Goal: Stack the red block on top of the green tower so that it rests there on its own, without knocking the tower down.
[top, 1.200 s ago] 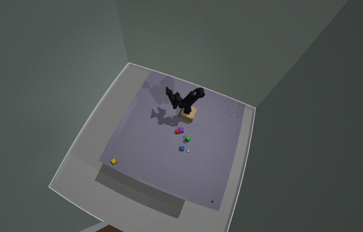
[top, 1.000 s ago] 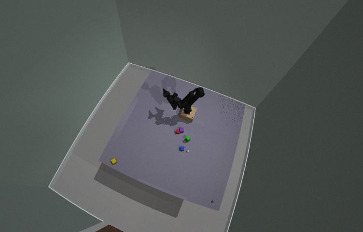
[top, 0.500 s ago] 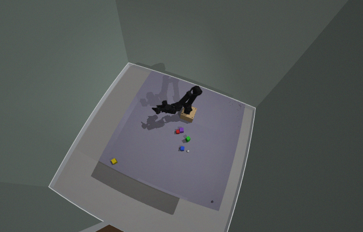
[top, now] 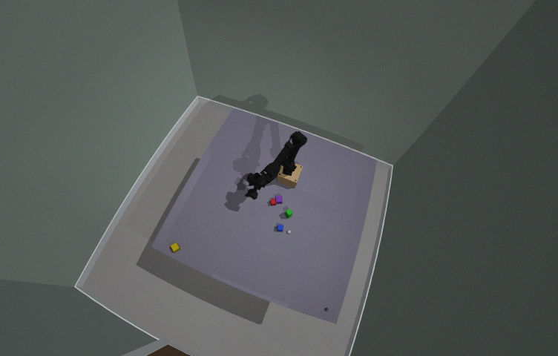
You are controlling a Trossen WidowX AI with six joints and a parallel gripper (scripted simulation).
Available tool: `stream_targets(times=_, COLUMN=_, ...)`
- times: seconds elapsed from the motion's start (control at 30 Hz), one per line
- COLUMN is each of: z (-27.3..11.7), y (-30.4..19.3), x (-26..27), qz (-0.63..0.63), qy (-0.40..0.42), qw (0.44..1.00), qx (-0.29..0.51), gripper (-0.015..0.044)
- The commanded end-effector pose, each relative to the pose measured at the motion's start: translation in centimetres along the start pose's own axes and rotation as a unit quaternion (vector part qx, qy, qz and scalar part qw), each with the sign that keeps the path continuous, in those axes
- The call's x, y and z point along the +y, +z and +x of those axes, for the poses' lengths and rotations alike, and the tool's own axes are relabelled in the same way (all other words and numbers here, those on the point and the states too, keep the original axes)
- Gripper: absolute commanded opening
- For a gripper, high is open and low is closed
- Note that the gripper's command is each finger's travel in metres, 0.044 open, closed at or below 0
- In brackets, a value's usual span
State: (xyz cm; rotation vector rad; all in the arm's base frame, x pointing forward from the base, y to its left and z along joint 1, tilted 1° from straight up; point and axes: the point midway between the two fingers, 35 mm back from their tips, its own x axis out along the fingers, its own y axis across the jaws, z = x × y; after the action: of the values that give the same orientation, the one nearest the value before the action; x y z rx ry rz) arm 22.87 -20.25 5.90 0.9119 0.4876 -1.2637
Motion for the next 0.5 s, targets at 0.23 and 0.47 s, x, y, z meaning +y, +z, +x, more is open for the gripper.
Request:
stream_targets(times=0.23, z=-4.8, y=-9.9, x=0.7, qz=-0.141, qy=-0.046, qw=0.958, qx=0.245, gripper=0.0440)
stream_targets(times=0.47, z=-8.4, y=-13.3, x=-0.2, qz=-0.192, qy=-0.084, qw=0.918, qx=0.338, gripper=0.0440)
